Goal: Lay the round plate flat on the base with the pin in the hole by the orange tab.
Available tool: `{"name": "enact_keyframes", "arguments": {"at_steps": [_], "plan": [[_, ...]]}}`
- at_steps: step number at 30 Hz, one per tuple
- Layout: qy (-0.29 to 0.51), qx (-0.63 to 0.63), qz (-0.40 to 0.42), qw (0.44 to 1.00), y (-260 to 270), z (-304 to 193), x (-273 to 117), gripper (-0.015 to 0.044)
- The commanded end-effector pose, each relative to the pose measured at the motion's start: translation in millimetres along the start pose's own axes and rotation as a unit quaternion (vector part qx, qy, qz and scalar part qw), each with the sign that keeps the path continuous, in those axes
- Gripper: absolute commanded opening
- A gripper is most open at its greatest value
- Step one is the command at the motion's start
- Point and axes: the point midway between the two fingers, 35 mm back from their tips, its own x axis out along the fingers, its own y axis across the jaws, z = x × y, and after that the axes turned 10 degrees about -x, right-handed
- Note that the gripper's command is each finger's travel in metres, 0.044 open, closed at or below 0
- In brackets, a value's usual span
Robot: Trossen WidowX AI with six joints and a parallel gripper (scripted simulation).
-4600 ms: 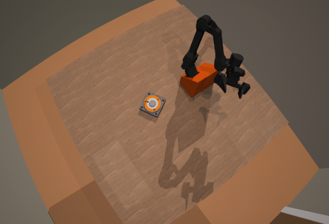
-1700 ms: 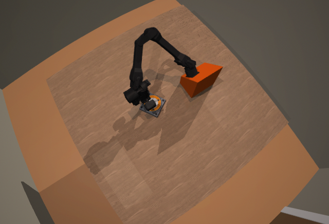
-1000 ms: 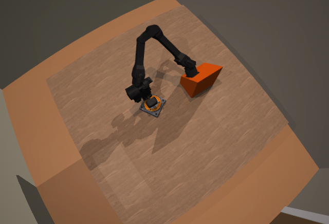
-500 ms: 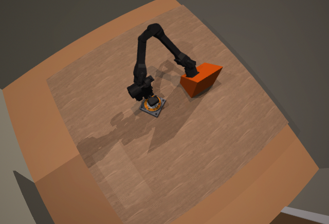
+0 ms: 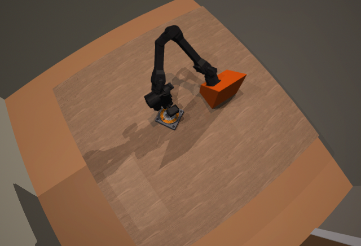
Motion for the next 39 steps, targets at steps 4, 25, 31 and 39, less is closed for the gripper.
{"name": "enact_keyframes", "arguments": {"at_steps": [4, 25, 31, 39], "plan": [[0.004, -0.002, 0.004, 1.0, 7.2, -9.9, 0.7, 0.0], [0.004, -0.003, 0.004, 1.0, 20.0, -22.3, -0.1, 0.0], [0.003, -0.003, 0.005, 1.0, 19.7, -21.3, -22.3, 0.0], [0.004, -0.004, 0.003, 1.0, 18.6, -22.4, -37.5, 0.0]]}}
